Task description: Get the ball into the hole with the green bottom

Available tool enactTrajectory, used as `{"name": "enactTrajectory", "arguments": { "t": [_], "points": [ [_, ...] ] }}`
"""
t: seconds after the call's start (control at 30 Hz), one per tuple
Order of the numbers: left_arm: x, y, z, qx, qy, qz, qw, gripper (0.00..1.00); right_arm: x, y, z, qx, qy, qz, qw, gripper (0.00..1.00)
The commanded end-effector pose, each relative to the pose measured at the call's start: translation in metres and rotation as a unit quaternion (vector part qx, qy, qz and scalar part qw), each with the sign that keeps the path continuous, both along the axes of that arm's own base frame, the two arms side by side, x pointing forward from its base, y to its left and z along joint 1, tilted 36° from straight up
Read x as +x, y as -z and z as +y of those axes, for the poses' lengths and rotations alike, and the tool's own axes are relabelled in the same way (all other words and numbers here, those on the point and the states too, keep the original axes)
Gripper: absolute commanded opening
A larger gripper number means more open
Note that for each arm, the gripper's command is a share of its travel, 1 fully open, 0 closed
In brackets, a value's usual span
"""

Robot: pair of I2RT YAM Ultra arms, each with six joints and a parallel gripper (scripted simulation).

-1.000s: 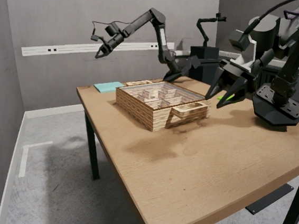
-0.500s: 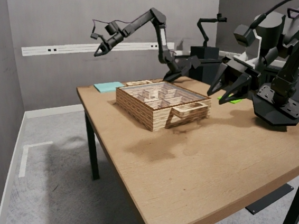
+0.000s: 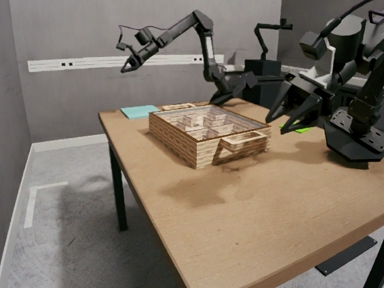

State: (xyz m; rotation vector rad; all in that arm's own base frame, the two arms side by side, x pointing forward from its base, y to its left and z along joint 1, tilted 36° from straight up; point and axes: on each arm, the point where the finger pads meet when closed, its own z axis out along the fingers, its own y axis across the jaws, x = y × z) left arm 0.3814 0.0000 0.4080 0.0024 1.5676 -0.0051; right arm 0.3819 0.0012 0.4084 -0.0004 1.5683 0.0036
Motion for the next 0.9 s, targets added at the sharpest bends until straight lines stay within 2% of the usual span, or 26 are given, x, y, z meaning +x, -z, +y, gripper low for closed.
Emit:
{"name": "enactTrajectory", "arguments": {
  "t": [0.0,0.37,0.43,0.47,0.77,0.87],
  "points": [
    [-0.006,-0.021,-0.001,0.005,0.000,-0.022,1.000,0.34,-0.012,-0.018,0.007,-0.006,-0.007,-0.021,1.000,0.34],
    [-0.001,-0.016,0.000,0.006,0.000,-0.015,1.000,0.34,-0.010,0.002,0.007,-0.006,-0.007,0.000,1.000,0.34],
    [0.000,-0.016,0.001,0.006,-0.002,-0.015,1.000,0.34,-0.006,-0.024,0.007,-0.006,-0.007,-0.027,1.000,0.34],
    [0.000,-0.015,0.002,0.006,-0.003,-0.014,1.000,0.34,-0.005,-0.027,0.007,-0.006,-0.007,-0.032,0.999,0.34],
    [-0.004,-0.020,0.000,0.006,0.000,-0.022,1.000,0.34,0.002,-0.020,0.002,-0.006,-0.001,-0.022,1.000,0.34],
    [-0.003,-0.020,0.000,0.006,0.001,-0.022,1.000,0.34,-0.005,-0.028,-0.001,-0.006,0.003,-0.033,0.999,0.34]
  ]
}}
